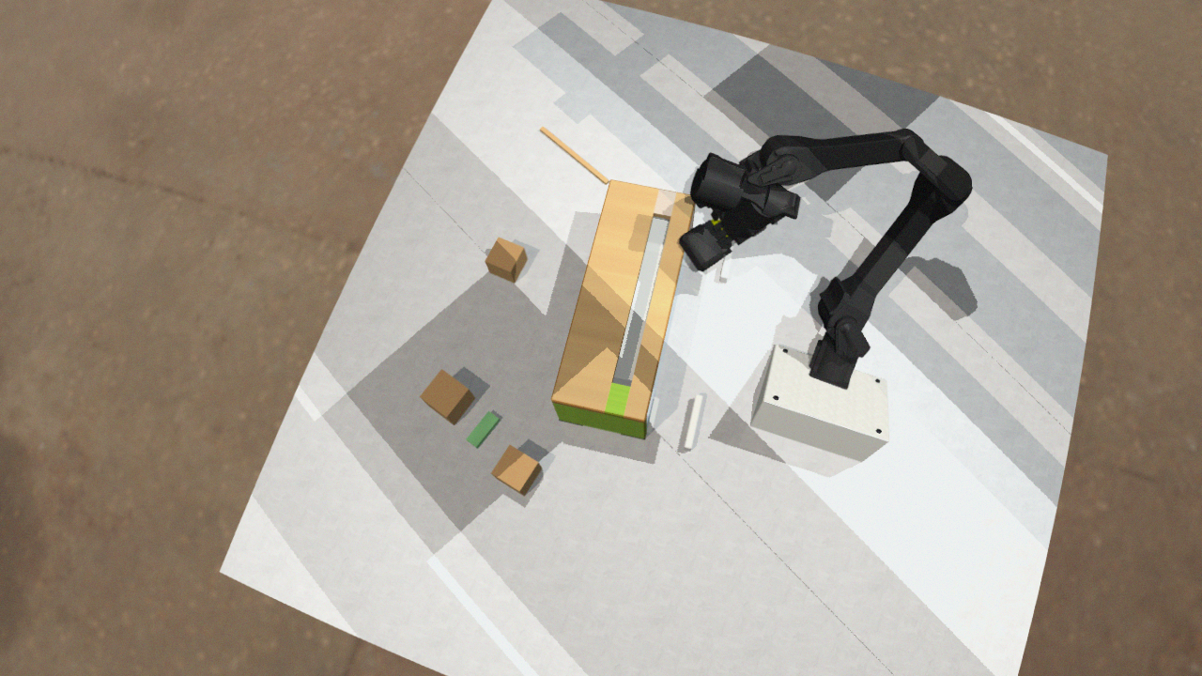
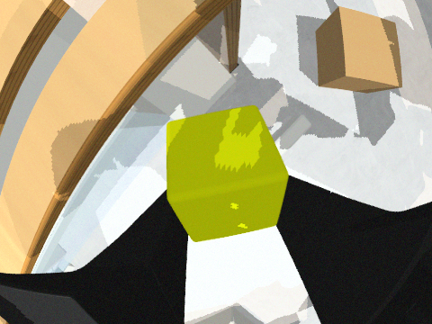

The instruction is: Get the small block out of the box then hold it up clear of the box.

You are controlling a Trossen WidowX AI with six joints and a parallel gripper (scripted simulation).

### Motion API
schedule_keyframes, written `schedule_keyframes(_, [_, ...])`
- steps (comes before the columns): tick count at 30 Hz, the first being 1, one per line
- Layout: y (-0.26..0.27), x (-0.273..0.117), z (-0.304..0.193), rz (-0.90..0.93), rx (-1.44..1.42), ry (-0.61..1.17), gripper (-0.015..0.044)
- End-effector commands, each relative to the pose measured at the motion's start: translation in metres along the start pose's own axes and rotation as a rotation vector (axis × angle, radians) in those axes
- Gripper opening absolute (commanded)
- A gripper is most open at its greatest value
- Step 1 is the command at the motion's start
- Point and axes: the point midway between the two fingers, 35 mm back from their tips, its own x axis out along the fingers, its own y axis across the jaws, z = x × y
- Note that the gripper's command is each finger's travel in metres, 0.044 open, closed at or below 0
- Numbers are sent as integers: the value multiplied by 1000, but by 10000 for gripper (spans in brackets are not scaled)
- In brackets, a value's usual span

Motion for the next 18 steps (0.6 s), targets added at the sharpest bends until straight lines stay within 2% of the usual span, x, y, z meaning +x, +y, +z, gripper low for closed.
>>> schedule_keyframes(1, [1, -3, 0, -14, -182, -4, 0])
schedule_keyframes(18, [4, -16, -1, -63, -917, -8, 0])
